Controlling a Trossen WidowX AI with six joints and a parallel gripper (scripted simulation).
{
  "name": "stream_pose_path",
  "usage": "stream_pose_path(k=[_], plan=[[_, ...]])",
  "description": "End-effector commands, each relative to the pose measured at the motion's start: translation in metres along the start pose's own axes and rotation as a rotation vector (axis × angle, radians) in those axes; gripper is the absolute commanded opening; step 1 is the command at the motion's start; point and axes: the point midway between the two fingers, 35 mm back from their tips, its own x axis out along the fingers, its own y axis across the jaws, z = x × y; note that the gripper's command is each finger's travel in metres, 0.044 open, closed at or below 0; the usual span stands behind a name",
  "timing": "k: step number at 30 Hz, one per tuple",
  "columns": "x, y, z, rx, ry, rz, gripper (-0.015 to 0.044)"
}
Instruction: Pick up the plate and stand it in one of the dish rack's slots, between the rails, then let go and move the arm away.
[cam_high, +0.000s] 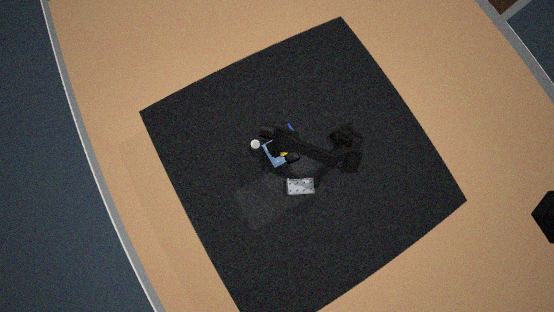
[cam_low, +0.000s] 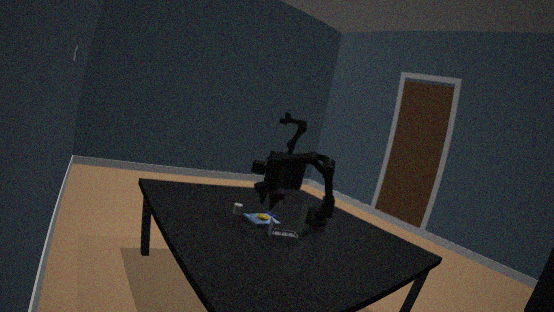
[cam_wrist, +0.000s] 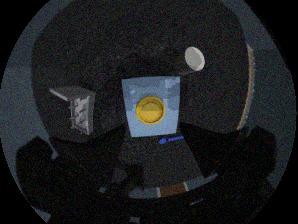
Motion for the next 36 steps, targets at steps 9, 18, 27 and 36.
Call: stream_pose_path(k=[9,18,27,36], plan=[[0.019,0.002,0.001,-0.02,-0.021,0.0,0.04],[0.034,0.001,0.002,-0.02,-0.021,0.0,0.04],[0.048,0.001,0.003,-0.02,-0.021,0.001,0.04],[0.063,0.0,0.003,-0.021,-0.021,0.002,0.04]])
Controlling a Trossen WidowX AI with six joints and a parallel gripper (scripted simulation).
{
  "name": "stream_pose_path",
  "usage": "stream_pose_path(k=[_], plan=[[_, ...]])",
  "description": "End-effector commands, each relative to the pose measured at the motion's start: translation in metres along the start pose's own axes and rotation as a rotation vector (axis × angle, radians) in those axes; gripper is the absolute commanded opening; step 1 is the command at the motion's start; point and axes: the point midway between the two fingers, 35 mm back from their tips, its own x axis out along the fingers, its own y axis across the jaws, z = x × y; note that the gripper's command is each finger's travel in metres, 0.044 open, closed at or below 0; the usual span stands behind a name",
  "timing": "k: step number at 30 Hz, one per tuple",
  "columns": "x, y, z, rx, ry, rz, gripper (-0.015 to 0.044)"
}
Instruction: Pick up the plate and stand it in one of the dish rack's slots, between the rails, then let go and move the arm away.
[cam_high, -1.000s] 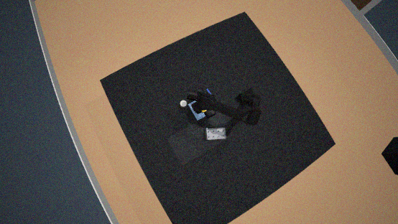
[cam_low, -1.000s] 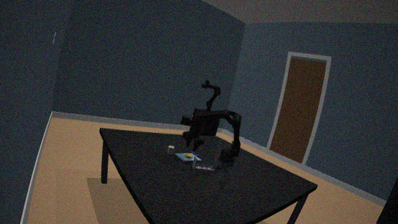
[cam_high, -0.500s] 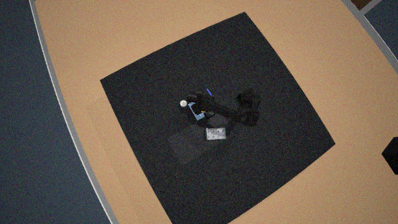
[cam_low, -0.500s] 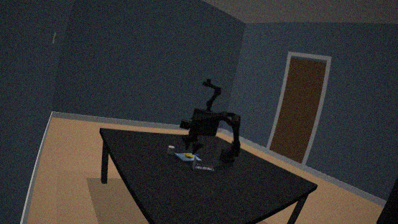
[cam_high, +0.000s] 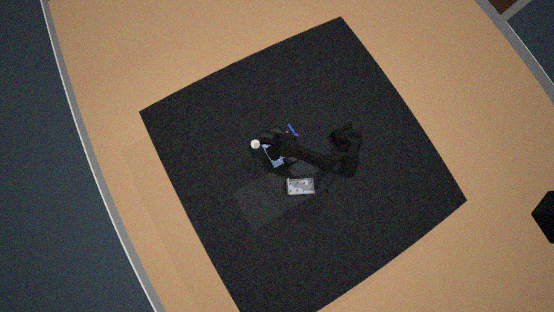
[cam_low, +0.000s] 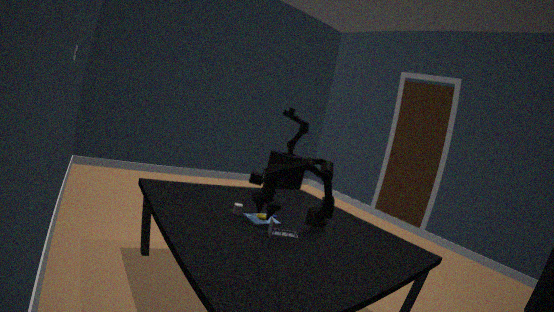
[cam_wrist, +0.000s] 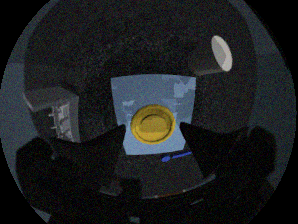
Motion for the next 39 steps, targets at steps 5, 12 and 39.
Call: stream_pose_path(k=[5,12,39], plan=[[0.012,0.0,-0.002,0.008,0.001,0.006,0.04],[0.012,0.0,-0.002,0.008,0.001,0.006,0.0362],[-0.045,-0.005,0.007,0.009,0.0,-0.001,0.0]])
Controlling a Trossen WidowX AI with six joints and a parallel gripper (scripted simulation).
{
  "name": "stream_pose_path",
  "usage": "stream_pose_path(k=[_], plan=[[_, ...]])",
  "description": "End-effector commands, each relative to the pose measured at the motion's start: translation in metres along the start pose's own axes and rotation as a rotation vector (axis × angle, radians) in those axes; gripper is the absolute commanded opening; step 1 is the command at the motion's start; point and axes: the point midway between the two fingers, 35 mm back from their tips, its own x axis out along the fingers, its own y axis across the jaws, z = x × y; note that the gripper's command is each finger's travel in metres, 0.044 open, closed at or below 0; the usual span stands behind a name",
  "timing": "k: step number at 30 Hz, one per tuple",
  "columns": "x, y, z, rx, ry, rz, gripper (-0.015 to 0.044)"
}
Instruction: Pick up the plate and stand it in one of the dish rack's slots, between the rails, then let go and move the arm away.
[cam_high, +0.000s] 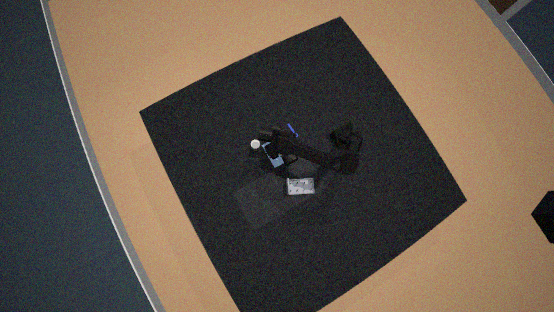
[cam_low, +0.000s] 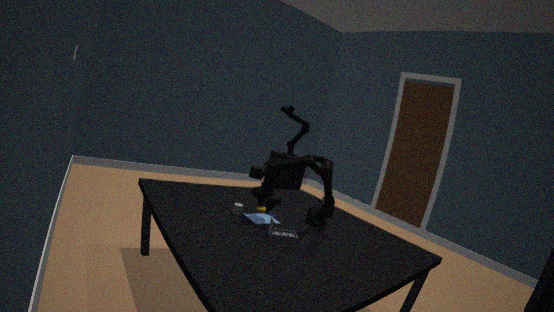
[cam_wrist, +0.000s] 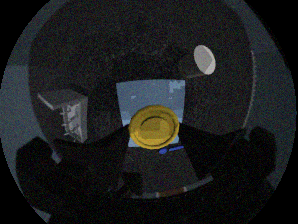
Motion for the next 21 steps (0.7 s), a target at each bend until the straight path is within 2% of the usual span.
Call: stream_pose_path(k=[1,21], plan=[[-0.022,-0.002,0.003,-0.007,-0.005,-0.008,0.0],[-0.101,-0.002,0.003,-0.007,-0.003,-0.006,0.0]])
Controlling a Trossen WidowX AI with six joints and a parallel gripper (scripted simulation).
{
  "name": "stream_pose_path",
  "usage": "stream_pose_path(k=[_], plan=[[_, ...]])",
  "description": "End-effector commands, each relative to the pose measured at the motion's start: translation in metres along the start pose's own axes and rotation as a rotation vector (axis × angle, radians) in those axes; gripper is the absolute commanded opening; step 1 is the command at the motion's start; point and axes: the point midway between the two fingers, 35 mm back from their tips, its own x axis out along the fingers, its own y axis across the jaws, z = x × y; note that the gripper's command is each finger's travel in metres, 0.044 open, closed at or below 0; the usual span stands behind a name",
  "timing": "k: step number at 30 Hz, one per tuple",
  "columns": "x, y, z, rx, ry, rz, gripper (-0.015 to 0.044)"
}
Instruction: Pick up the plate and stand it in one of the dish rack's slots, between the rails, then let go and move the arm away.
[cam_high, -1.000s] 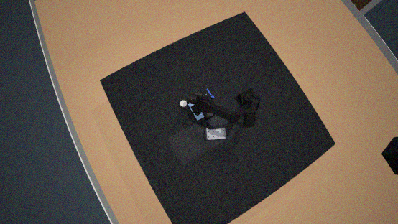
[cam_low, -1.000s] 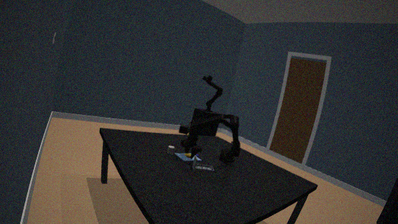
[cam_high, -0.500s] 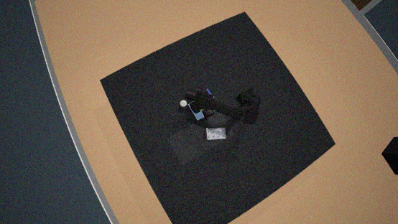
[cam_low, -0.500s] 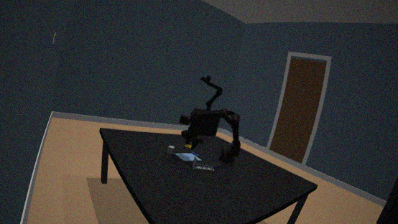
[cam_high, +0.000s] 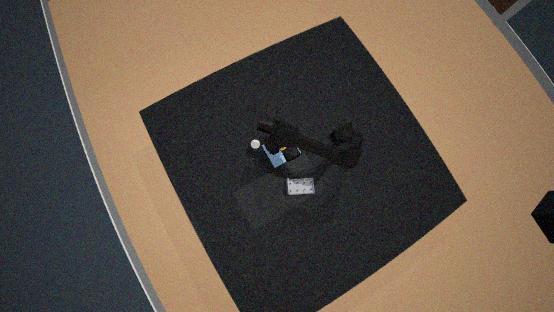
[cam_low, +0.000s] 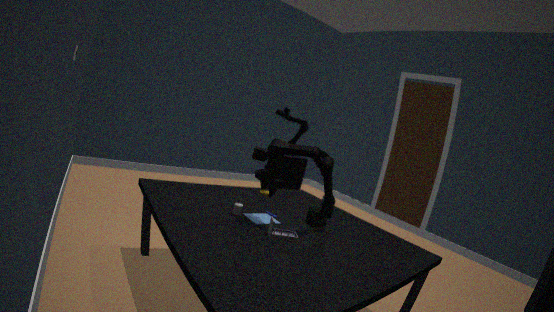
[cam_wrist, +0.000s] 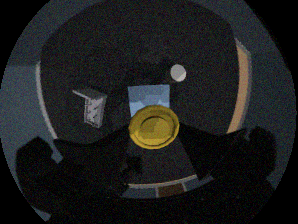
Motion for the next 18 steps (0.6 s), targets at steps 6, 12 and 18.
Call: stream_pose_path(k=[6,12,18], plan=[[-0.017,0.007,0.0,0.044,-0.004,-0.007,0.0],[-0.021,0.036,-0.001,0.25,-0.012,-0.013,0.0],[-0.024,0.064,-0.005,0.459,-0.021,-0.016,0.0]])
